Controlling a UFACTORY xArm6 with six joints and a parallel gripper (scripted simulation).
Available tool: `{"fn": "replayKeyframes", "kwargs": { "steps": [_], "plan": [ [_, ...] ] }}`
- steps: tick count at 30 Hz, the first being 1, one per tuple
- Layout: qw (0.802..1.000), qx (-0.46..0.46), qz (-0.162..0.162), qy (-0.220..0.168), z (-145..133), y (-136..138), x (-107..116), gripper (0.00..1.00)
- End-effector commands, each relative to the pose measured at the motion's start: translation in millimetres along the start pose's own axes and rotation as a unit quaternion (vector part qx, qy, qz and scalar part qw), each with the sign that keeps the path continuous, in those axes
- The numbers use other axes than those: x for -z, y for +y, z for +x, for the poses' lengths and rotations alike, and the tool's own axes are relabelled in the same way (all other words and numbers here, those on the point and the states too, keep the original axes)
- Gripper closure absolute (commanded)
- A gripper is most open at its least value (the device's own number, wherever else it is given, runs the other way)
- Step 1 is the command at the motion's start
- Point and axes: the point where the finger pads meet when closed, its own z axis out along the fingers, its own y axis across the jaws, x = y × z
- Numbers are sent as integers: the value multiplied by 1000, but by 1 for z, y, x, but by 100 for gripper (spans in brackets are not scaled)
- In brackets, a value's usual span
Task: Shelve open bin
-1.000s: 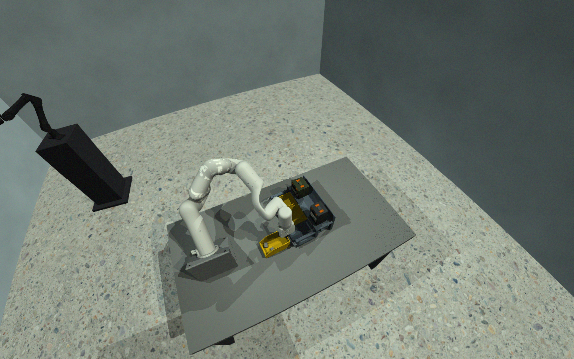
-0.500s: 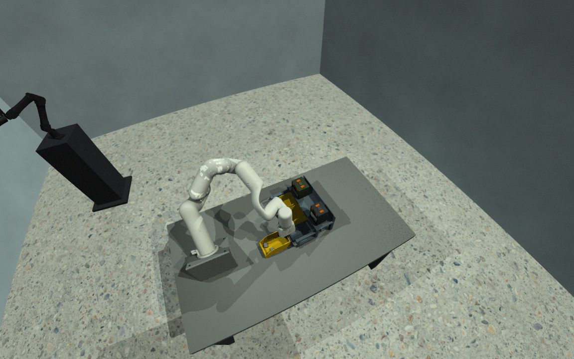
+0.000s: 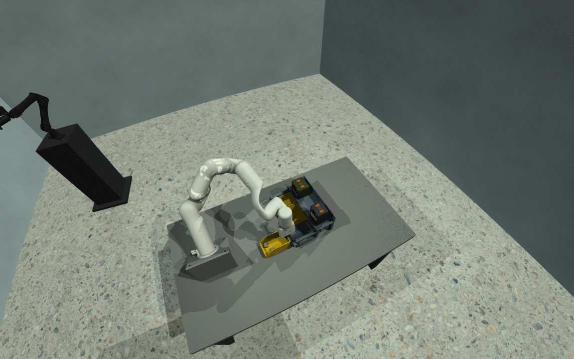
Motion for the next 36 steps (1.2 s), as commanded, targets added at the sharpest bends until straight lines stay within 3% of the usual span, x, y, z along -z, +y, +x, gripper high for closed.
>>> {"fn": "replayKeyframes", "kwargs": {
  "steps": [1,28,36],
  "plan": [
    [1000,0,-2,-1,0,1,1,100],
    [1000,0,-2,-1,0,1,1,100],
    [1000,0,-2,-1,0,1,13,100]
  ]
}}
